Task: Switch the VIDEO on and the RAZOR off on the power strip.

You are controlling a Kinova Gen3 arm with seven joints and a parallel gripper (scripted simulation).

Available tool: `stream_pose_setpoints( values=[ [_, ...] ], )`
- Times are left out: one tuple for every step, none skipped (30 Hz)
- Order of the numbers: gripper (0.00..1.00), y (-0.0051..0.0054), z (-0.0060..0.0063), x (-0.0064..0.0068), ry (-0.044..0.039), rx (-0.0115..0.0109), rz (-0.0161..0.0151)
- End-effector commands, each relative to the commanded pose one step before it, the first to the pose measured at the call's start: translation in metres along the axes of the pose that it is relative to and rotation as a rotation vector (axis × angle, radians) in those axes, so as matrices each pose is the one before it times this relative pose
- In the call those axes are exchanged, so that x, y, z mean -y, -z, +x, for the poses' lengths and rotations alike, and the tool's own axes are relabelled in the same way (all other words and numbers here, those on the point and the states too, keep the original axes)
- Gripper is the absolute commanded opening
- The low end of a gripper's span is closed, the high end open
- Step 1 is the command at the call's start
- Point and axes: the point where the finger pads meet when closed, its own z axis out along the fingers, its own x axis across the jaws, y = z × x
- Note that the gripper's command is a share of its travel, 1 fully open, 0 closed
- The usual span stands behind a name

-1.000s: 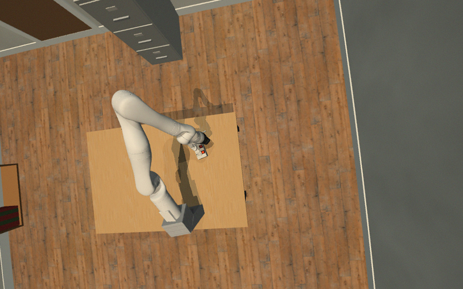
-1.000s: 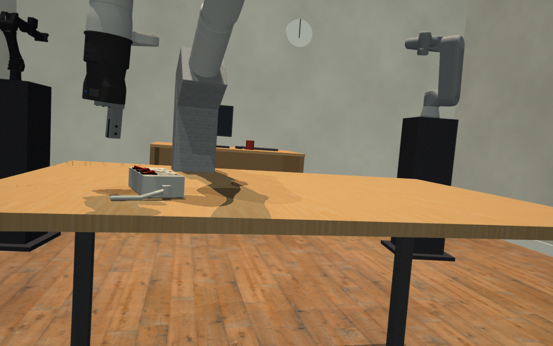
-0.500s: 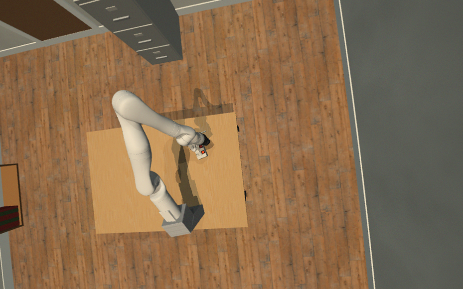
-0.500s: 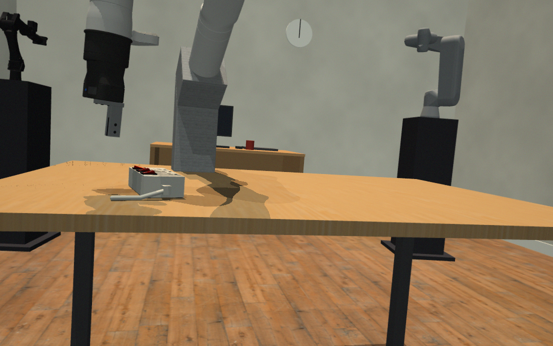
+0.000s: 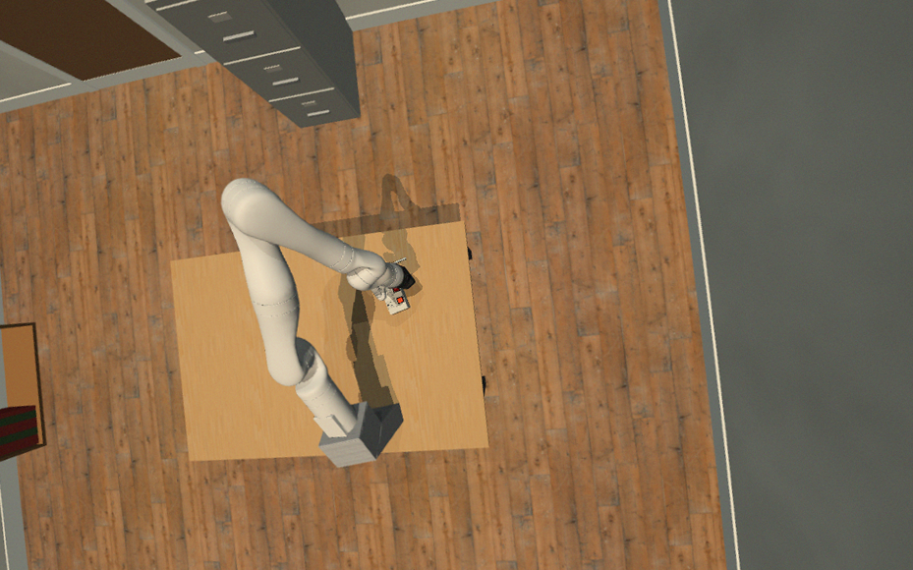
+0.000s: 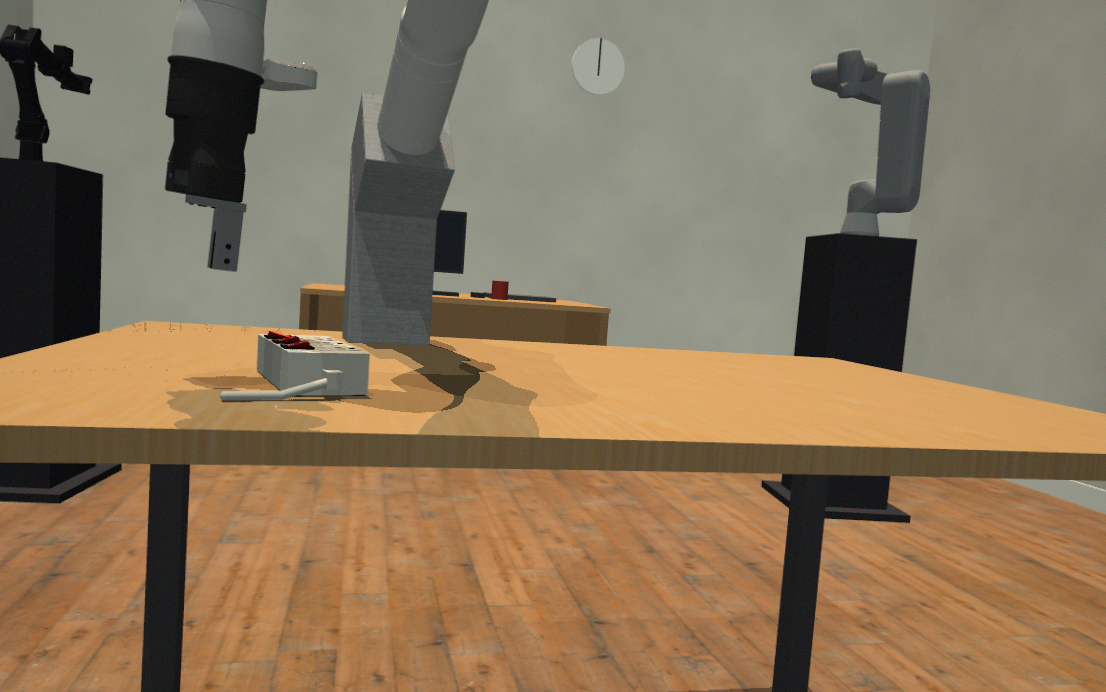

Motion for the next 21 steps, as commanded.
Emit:
stream_pose_setpoints(
  values=[
    [0.0,0.00091,-0.00174,0.00127,-0.016,-0.00081,-0.00015],
    [0.0,0.00112,-0.00192,-0.0006,-0.03968,0.00015,-0.00793],
    [0.0,0.0,0.0,0.0,0.0,0.0,0.0],
    [0.0,0.0,0.0,0.0,0.0,0.0,0.0],
    [0.0,0.0,0.0,0.0,0.0,0.0,0.0],
    [0.0,0.0,0.0,0.0,0.0,0.0,0.0],
    [0.0,0.0,0.0,0.0,0.0,0.0,0.0],
    [0.0,0.0,0.0,0.0,0.0,0.0,0.0],
    [0.0,0.0,0.0,0.0,0.0,0.0,0.0],
    [0.0,0.0,0.0,0.0,0.0,0.0,0.0],
    [0.0,0.0011,-0.00187,-0.00078,-0.03807,0.00013,-0.00798],
    [0.0,0.0,0.0,0.0,0.0,0.0,0.0],
    [0.0,0.0,0.0,0.0,0.0,0.0,0.0],
    [0.0,0.0,0.0,0.0,0.0,0.0,0.0],
    [0.0,0.0,0.0,0.0,0.0,0.0,0.0],
    [0.0,0.0,0.0,0.0,0.0,0.0,0.0],
    [0.0,0.0,0.0,0.0,0.0,0.0,0.0],
    [0.0,0.0,0.0,0.0,0.0,0.0,0.0],
    [0.0,0.00108,-0.00181,-0.00094,-0.03645,0.00009,-0.00799],
    [0.0,0.0,0.0,0.0,0.0,0.0,0.0],
    [0.0,0.0,0.0,0.0,0.0,0.0,0.0]
  ],
)
